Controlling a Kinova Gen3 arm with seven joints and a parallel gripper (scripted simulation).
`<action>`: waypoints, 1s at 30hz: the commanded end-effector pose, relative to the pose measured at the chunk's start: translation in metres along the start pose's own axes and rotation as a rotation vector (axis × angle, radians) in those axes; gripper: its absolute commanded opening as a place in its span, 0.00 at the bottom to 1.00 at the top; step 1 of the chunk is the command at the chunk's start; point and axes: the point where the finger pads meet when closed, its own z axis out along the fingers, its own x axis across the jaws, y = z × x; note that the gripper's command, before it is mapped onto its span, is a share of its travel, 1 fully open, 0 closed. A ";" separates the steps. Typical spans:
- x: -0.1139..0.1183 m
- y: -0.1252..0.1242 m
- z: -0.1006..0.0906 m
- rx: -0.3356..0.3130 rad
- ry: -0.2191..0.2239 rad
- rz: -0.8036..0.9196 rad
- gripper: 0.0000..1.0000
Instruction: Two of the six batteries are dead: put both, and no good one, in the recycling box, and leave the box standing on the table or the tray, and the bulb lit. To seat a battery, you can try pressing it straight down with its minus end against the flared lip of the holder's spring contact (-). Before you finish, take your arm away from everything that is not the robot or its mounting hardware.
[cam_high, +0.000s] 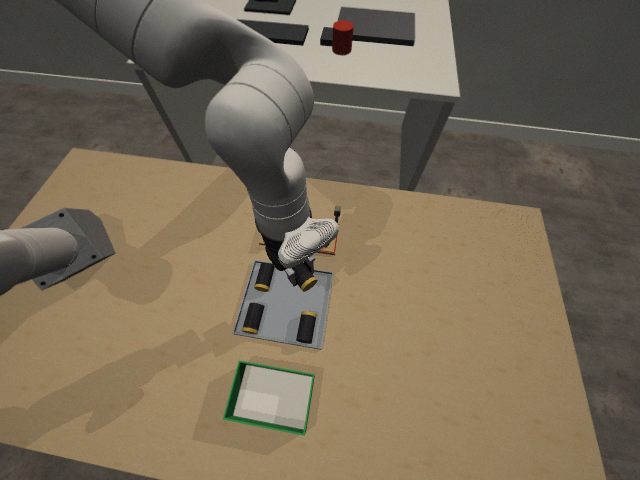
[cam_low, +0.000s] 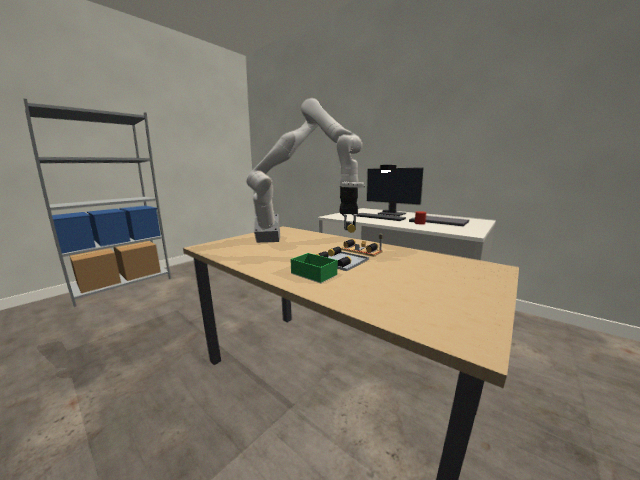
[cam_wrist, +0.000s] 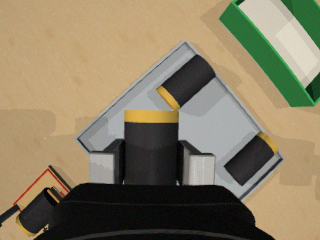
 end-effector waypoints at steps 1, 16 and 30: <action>0.000 -0.001 0.001 0.008 0.006 0.042 0.57; 0.000 -0.001 0.001 0.009 0.005 0.311 0.57; 0.000 -0.001 0.001 0.009 0.004 0.521 0.57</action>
